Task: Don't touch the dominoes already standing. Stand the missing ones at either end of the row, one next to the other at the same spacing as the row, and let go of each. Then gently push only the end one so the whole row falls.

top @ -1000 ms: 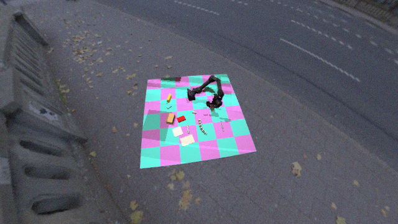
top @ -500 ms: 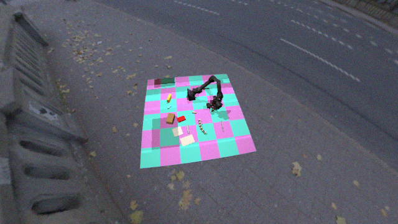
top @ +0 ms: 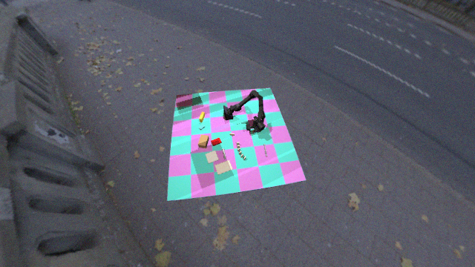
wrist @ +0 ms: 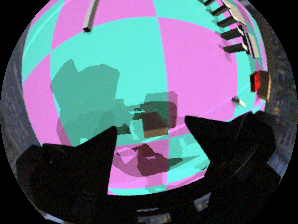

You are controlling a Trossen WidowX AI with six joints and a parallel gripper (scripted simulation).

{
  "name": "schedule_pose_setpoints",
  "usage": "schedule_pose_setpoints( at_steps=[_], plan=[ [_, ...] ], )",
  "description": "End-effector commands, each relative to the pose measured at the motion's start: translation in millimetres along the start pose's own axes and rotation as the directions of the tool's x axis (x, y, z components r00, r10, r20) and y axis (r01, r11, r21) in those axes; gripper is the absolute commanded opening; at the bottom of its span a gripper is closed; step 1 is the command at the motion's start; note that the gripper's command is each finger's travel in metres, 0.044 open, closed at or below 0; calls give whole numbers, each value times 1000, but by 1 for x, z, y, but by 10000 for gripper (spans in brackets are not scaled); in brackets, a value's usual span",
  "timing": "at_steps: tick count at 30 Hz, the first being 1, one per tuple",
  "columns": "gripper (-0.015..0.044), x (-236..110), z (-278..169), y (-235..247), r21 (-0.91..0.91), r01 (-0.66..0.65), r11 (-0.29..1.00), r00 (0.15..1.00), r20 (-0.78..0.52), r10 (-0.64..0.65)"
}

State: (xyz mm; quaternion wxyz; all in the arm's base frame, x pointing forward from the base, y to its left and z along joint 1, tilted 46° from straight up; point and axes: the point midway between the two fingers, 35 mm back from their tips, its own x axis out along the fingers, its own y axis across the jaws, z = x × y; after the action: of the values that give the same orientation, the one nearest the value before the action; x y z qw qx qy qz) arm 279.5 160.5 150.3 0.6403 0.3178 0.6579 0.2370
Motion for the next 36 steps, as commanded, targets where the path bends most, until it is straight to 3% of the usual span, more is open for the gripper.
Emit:
schedule_pose_setpoints(
  at_steps=[1,14,24,31,36],
  plan=[
    [440,6,-1,-1,7,3,1000,1000,-2,-3],
    [107,6,-1,-1,7,3,1000,1000,-2,-3],
    [107,3,0,-1,8,4,1000,1000,-1,-4],
    [107,-98,4,-3,49,6,999,1000,25,-7],
    [107,-127,-1,-1,61,-4,998,999,33,2]
  ],
)
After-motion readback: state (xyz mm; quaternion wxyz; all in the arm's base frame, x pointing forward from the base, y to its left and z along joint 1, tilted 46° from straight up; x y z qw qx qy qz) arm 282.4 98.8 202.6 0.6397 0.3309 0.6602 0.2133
